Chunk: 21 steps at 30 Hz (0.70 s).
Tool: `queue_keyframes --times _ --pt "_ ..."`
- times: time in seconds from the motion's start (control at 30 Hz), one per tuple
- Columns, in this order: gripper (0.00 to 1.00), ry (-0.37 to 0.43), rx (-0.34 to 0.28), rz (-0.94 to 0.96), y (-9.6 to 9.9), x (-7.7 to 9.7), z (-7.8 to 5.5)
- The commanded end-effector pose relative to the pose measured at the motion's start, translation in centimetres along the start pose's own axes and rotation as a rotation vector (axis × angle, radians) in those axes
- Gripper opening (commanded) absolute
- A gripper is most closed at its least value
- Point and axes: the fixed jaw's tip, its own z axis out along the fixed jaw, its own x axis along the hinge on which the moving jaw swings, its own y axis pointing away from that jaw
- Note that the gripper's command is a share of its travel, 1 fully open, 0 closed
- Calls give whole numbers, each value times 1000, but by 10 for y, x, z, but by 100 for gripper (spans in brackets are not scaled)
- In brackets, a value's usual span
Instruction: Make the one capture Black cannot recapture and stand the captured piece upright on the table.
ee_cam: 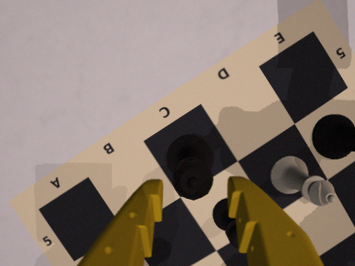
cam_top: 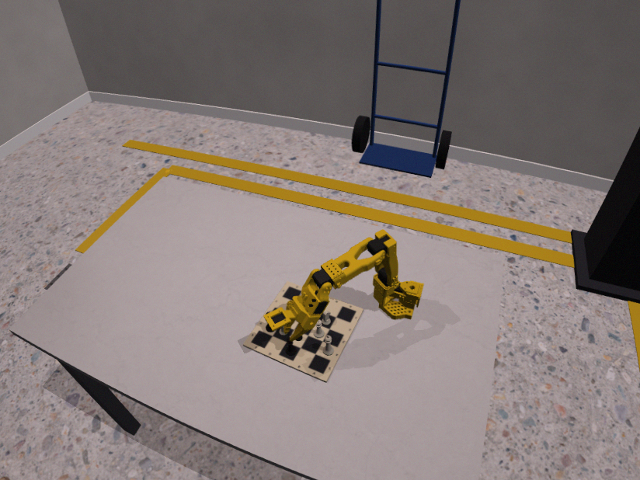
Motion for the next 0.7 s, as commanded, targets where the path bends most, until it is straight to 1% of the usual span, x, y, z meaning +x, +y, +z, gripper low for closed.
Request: queue_keyframes --times 0.0,0.33,0.4,0.67 --pt "12 -1 -5 2 2 6 9" --pt "12 0 -5 2 2 18 30" --pt "12 0 -5 2 2 18 30" --pt "12 0 -5 2 2 22 37"
